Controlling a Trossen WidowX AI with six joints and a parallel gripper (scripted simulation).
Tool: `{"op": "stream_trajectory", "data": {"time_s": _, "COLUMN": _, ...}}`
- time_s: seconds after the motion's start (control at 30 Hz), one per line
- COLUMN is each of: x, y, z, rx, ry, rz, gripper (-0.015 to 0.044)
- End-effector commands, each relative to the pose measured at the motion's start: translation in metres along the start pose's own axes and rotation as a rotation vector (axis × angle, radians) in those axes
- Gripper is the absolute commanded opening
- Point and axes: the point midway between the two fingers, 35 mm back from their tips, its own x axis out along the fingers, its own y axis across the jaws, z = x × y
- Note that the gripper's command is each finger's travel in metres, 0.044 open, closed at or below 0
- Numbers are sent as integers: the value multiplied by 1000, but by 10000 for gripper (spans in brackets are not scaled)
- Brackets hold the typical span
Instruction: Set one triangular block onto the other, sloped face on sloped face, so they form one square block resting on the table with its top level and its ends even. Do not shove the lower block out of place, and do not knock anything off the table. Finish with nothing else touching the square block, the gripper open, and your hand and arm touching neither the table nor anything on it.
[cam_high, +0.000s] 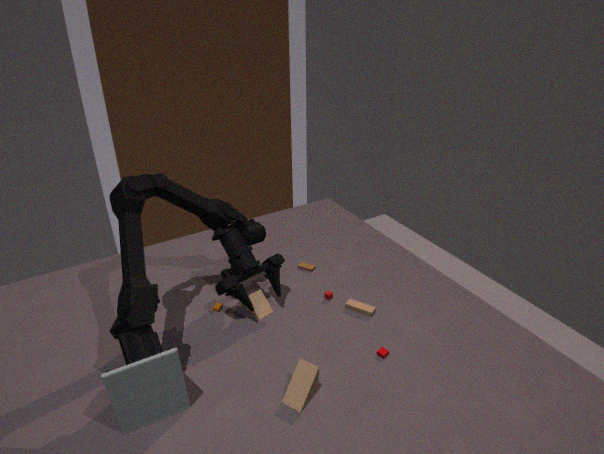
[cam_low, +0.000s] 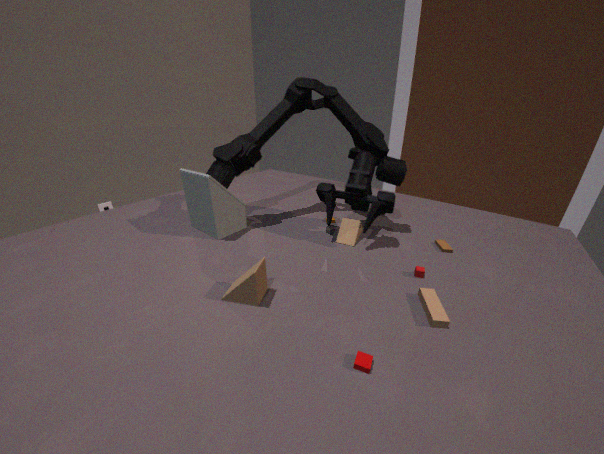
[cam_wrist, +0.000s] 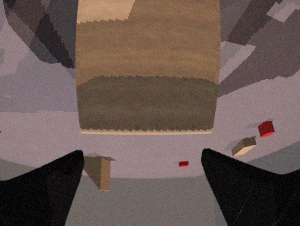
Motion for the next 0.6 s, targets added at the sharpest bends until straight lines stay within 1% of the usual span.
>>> {"op": "stream_trajectory", "data": {"time_s": 0.0, "x": 0, "y": 0, "z": 0, "rx": -3, "ry": -2, "rz": -1, "gripper": 440}}
{"op": "stream_trajectory", "data": {"time_s": 0.13, "x": 0, "y": 0, "z": 0, "rx": -3, "ry": -2, "rz": -1, "gripper": 440}}
{"op": "stream_trajectory", "data": {"time_s": 0.2, "x": -7, "y": -2, "z": -8, "rx": -3, "ry": -2, "rz": -1, "gripper": 440}}
{"op": "stream_trajectory", "data": {"time_s": 0.23, "x": -14, "y": -3, "z": -15, "rx": -3, "ry": -1, "rz": -1, "gripper": 440}}
{"op": "stream_trajectory", "data": {"time_s": 0.37, "x": -61, "y": -1, "z": -64, "rx": -1, "ry": 4, "rz": 0, "gripper": 440}}
{"op": "stream_trajectory", "data": {"time_s": 0.4, "x": -67, "y": 0, "z": -70, "rx": -1, "ry": 4, "rz": 0, "gripper": 440}}
{"op": "stream_trajectory", "data": {"time_s": 0.57, "x": -67, "y": 0, "z": -72, "rx": 3, "ry": 6, "rz": -3, "gripper": 440}}
